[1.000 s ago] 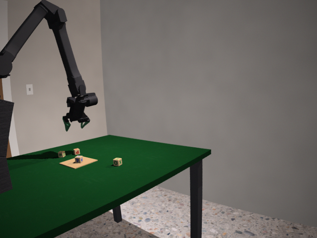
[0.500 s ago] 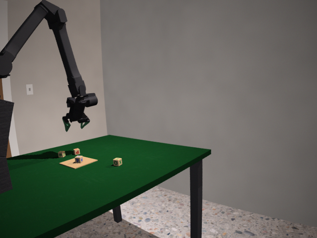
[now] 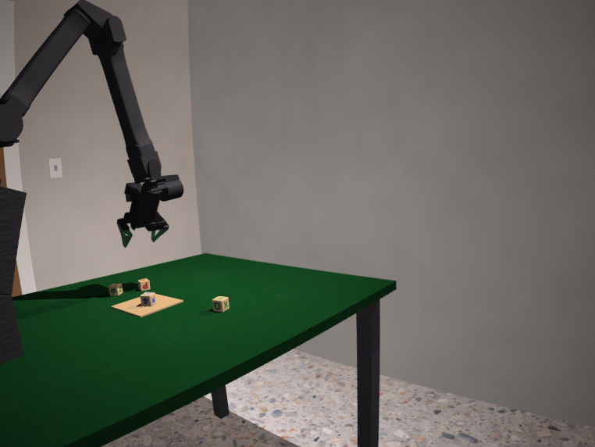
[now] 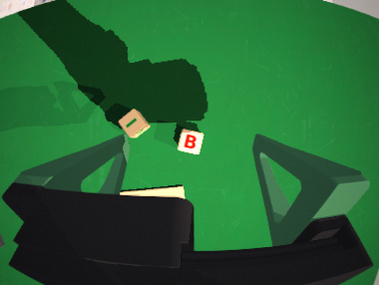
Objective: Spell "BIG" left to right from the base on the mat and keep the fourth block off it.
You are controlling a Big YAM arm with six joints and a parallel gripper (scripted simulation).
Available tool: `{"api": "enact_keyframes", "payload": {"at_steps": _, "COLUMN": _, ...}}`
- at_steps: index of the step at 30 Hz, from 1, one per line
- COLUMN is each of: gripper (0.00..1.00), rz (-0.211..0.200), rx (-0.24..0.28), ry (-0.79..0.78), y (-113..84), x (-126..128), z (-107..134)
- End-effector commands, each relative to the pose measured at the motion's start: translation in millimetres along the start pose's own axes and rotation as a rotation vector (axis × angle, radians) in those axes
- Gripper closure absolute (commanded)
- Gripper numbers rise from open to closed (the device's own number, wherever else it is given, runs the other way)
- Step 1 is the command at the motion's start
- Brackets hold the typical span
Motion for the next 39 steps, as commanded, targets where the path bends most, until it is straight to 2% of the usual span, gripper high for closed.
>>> {"api": "enact_keyframes", "payload": {"at_steps": 1, "gripper": 0.00, "rz": 0.014, "rx": -0.005, "ry": -0.004, "y": 2.7, "x": -9.4, "z": 2.2}}
{"api": "enact_keyframes", "payload": {"at_steps": 15, "gripper": 0.00, "rz": 0.013, "rx": -0.003, "ry": -0.004, "y": 0.7, "x": -8.0, "z": 5.4}}
{"api": "enact_keyframes", "payload": {"at_steps": 17, "gripper": 0.00, "rz": -0.016, "rx": 0.002, "ry": 0.014, "y": -7.3, "x": 11.1, "z": 20.5}}
{"api": "enact_keyframes", "payload": {"at_steps": 19, "gripper": 0.00, "rz": -0.021, "rx": 0.007, "ry": 0.014, "y": -28.0, "x": 27.0, "z": 49.6}}
{"api": "enact_keyframes", "payload": {"at_steps": 22, "gripper": 0.00, "rz": -0.021, "rx": 0.007, "ry": 0.014, "y": -28.0, "x": 27.0, "z": 49.6}}
{"api": "enact_keyframes", "payload": {"at_steps": 24, "gripper": 0.00, "rz": -0.023, "rx": 0.005, "ry": 0.016, "y": -55.7, "x": 51.9, "z": 83.6}}
{"api": "enact_keyframes", "payload": {"at_steps": 25, "gripper": 0.00, "rz": -0.023, "rx": 0.005, "ry": 0.016, "y": -55.7, "x": 51.9, "z": 83.6}}
{"api": "enact_keyframes", "payload": {"at_steps": 26, "gripper": 0.00, "rz": -0.020, "rx": 0.002, "ry": 0.017, "y": -68.9, "x": 65.1, "z": 97.9}}
{"api": "enact_keyframes", "payload": {"at_steps": 27, "gripper": 0.00, "rz": -0.020, "rx": 0.002, "ry": 0.017, "y": -68.9, "x": 65.1, "z": 97.9}}
{"api": "enact_keyframes", "payload": {"at_steps": 28, "gripper": 0.00, "rz": -0.017, "rx": -0.003, "ry": 0.019, "y": -80.0, "x": 77.0, "z": 109.0}}
{"api": "enact_keyframes", "payload": {"at_steps": 29, "gripper": 0.00, "rz": -0.011, "rx": -0.001, "ry": 0.013, "y": -80.8, "x": 73.1, "z": 109.9}}
{"api": "enact_keyframes", "payload": {"at_steps": 30, "gripper": 0.00, "rz": -0.013, "rx": -0.008, "ry": 0.020, "y": -88.3, "x": 86.3, "z": 116.7}}
{"api": "enact_keyframes", "payload": {"at_steps": 31, "gripper": 0.00, "rz": 0.001, "rx": -0.001, "ry": 0.006, "y": -90.5, "x": 75.6, "z": 119.3}}
{"api": "enact_keyframes", "payload": {"at_steps": 33, "gripper": 0.00, "rz": -0.005, "rx": -0.011, "ry": 0.018, "y": -96.1, "x": 92.5, "z": 123.7}}
{"api": "enact_keyframes", "payload": {"at_steps": 35, "gripper": 0.00, "rz": -0.018, "rx": -0.019, "ry": -0.003, "y": -90.1, "x": 89.6, "z": 117.0}}
{"api": "enact_keyframes", "payload": {"at_steps": 39, "gripper": 0.00, "rz": -0.017, "rx": -0.018, "ry": -0.003, "y": -90.2, "x": 89.1, "z": 117.2}}
Point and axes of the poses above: the point where the finger pads meet when closed, its own y axis out along the fingers, its own x axis across the jaws, z = x × y, the point moved 6 cm from there along -y, back along the fingers, and after that the axes turned 6 degrees about -y, right-handed, at the moved point
